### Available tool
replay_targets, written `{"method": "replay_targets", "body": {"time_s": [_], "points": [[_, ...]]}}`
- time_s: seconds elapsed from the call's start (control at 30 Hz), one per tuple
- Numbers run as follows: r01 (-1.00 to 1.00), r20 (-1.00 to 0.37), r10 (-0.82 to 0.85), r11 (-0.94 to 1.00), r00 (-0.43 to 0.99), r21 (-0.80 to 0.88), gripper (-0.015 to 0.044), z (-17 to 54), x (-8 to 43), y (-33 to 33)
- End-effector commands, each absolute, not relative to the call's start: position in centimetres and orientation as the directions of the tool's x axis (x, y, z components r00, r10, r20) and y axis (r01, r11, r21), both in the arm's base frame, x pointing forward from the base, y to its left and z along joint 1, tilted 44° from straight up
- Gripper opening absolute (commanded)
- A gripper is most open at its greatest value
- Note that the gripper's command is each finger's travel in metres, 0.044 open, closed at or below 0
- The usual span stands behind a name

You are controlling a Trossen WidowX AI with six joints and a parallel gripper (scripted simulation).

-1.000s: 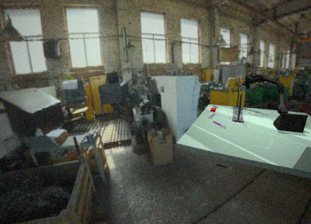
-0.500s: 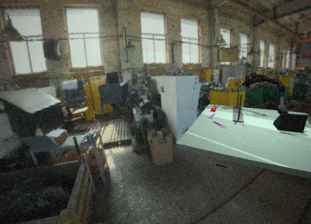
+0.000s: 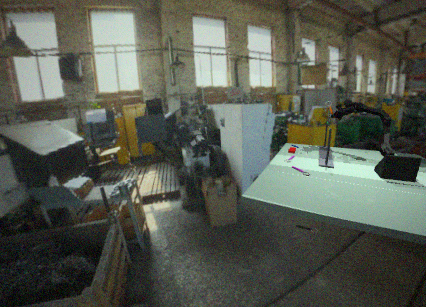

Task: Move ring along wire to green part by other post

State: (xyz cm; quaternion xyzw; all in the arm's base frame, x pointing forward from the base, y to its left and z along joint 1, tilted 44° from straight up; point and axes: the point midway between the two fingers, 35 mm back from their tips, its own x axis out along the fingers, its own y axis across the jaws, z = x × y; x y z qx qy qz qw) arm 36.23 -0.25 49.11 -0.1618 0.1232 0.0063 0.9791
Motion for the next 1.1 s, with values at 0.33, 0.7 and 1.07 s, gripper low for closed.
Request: {"method": "replay_targets", "body": {"time_s": [0.33,0.7,1.07], "points": [[-0.027,-0.19,-0.072,0.881,0.979,-0.472,-0.015,49.7,35.9,-0.8],[-0.006,-0.151,-0.102,0.81,0.983,-0.586,-0.015,49.9,36.0,-1.2],[0.017,-0.108,-0.127,0.724,0.986,-0.689,-0.015,50.2,36.1,-1.6]]}}
